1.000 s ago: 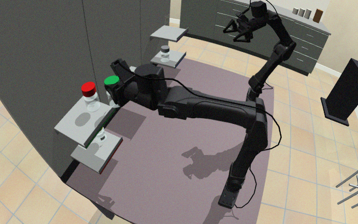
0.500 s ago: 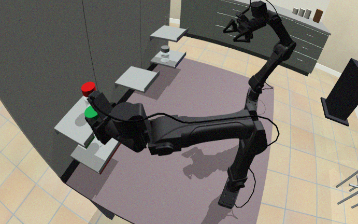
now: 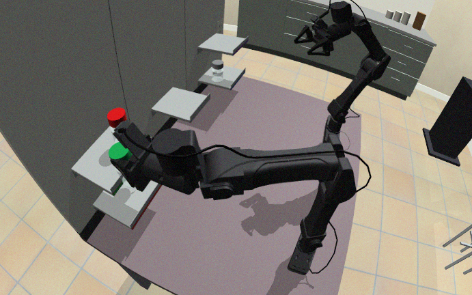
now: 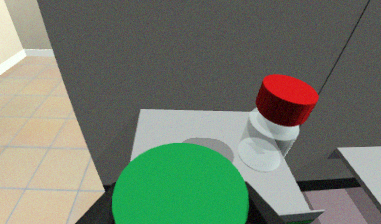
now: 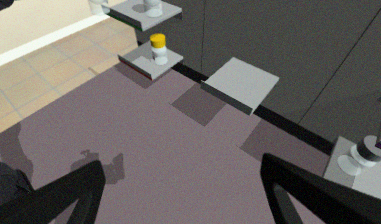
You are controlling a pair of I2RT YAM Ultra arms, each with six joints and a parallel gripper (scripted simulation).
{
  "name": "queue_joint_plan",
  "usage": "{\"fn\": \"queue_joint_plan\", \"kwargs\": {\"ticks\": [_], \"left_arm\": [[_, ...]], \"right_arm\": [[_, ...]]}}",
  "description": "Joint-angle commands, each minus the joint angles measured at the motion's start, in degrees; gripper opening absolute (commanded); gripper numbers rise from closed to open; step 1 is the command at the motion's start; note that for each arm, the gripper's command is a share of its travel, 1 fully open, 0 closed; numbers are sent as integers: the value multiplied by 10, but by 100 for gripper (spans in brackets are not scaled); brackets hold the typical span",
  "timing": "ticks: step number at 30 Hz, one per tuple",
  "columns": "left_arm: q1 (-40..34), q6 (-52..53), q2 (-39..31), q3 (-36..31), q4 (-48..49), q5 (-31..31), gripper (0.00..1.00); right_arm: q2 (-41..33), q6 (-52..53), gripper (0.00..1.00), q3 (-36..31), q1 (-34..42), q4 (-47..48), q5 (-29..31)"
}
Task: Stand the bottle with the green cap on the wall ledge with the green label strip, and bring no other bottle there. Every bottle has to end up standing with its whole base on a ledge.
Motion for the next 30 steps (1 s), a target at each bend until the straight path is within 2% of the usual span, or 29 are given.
{"fn": "queue_joint_plan", "kwargs": {"ticks": [1,3,5,8,25,30], "left_arm": [[-32,-21,-50,-10,42,-99,50],[-32,-21,-50,-10,42,-99,50],[-50,-24,-59,-15,45,-138,50],[-64,-25,-63,-20,46,-159,50],[-70,-19,-65,-35,53,-156,50],[-66,-19,-62,22,-6,-156,50]], "right_arm": [[2,3,89,7,1,-12,7],[2,3,89,7,1,-12,7],[2,3,89,7,1,-12,7],[2,3,89,7,1,-12,7],[2,3,89,7,1,-12,7],[2,3,89,7,1,-12,7]]}}
